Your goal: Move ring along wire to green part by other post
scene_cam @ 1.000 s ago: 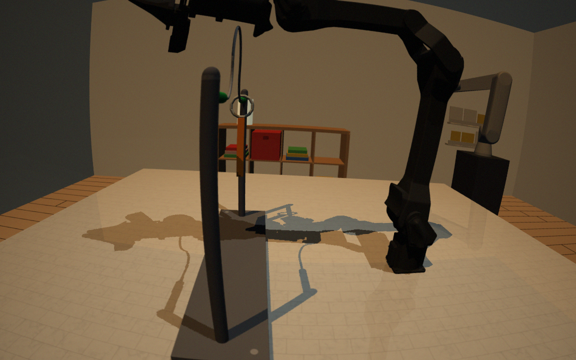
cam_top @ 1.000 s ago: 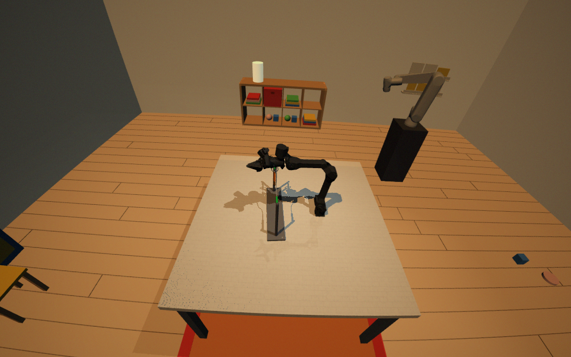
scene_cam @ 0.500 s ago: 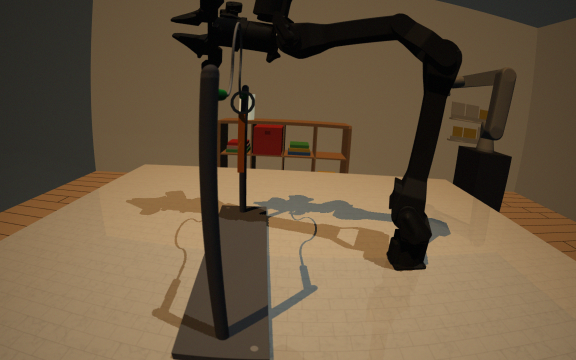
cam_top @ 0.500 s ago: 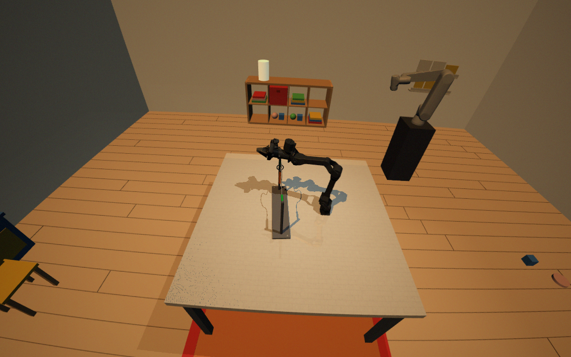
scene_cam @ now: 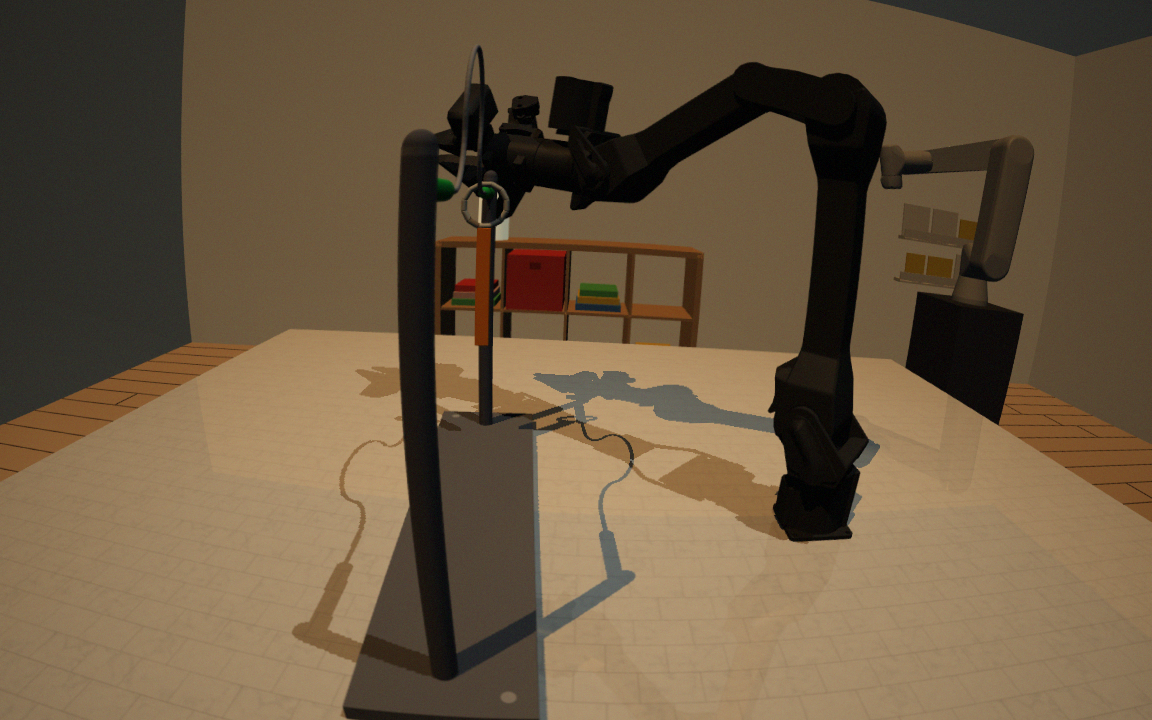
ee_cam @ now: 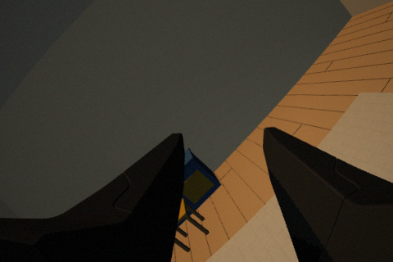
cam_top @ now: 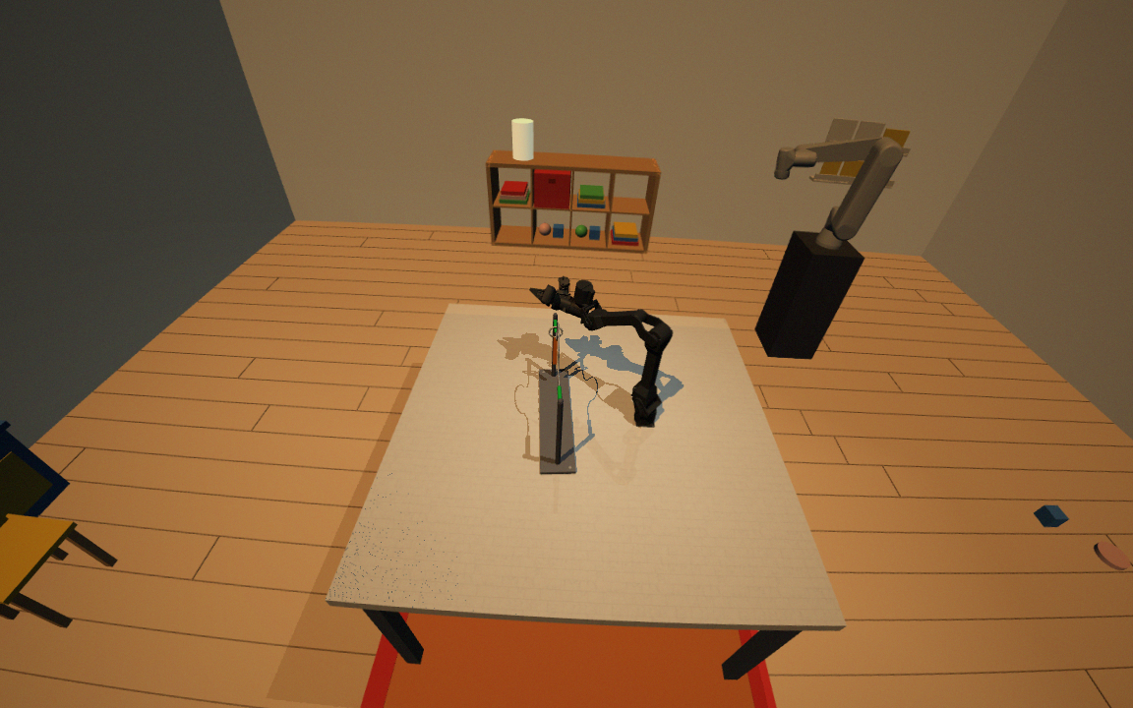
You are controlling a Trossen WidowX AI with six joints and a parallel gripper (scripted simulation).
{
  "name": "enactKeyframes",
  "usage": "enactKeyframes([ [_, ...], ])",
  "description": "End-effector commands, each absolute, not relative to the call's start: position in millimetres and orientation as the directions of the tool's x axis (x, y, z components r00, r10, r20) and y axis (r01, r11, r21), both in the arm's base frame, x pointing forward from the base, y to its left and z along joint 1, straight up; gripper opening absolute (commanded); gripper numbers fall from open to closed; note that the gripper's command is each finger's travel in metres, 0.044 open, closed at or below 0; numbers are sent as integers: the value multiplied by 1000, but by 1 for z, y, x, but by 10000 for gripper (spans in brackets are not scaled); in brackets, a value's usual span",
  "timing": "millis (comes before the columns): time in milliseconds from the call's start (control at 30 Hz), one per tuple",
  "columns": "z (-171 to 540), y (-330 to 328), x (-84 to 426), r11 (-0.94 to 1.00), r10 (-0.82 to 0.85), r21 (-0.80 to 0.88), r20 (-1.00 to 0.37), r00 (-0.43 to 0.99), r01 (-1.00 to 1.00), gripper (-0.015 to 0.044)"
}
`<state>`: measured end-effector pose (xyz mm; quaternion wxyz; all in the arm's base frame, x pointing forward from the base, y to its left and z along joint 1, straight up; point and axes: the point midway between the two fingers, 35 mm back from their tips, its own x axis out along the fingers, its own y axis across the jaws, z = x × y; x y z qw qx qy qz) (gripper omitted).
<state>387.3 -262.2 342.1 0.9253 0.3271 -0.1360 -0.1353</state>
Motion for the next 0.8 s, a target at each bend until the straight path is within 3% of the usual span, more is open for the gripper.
enactKeyframes([
  [0,308,-303,361,772,-420,572,133,898,276,160],
  [133,286,-319,346,791,-436,522,115,893,319,160],
  [400,227,-307,328,868,-313,421,55,948,263,160],
  [767,128,-248,268,968,-21,251,-25,999,27,160],
])
